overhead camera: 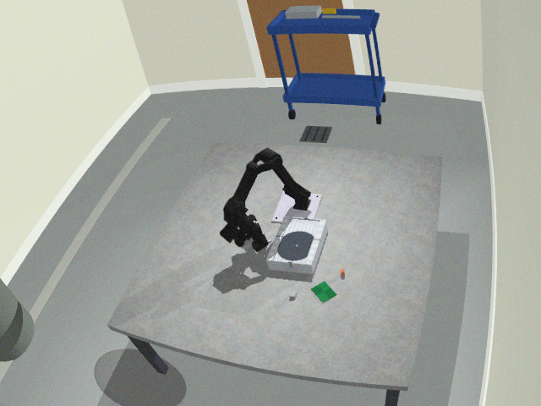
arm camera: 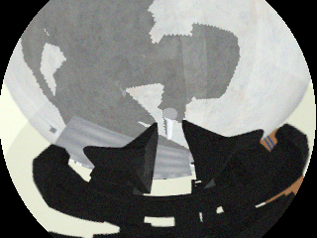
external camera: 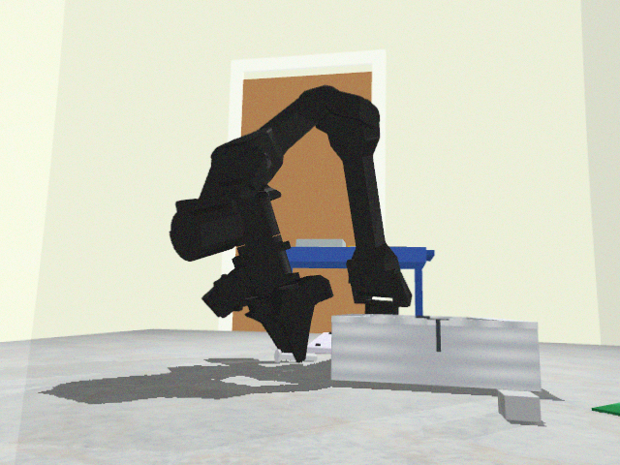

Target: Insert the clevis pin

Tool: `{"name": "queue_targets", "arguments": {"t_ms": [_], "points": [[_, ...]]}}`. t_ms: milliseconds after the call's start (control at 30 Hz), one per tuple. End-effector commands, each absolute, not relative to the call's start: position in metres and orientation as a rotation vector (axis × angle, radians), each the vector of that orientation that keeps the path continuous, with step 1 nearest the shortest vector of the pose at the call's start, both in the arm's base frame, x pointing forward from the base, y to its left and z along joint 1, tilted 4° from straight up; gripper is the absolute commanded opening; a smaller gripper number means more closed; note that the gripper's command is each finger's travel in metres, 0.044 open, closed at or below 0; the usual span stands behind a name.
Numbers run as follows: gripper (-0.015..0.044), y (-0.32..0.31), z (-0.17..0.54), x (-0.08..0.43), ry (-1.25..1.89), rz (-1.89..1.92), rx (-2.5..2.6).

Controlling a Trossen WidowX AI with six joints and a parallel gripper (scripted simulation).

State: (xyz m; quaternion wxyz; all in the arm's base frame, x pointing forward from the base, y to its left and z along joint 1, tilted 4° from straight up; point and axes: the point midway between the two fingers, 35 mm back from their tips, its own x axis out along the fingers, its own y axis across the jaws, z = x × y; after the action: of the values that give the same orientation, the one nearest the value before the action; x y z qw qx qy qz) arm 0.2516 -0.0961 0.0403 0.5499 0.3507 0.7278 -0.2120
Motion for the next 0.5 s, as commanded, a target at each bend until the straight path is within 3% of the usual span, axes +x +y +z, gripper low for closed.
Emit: {"name": "queue_targets", "arguments": {"t_ms": [0, 167, 333, 467], "points": [[0.016, -0.0952, 0.0393, 0.2521, 1.723, -0.502, 0.84], [0.016, -0.0952, 0.0393, 0.2521, 1.723, -0.502, 0.84], [0.0029, -0.0952, 0.0393, 0.2521, 1.723, -0.502, 0.84], [0.0002, -0.0952, 0.0393, 0.2521, 1.723, -0.502, 0.84]]}}
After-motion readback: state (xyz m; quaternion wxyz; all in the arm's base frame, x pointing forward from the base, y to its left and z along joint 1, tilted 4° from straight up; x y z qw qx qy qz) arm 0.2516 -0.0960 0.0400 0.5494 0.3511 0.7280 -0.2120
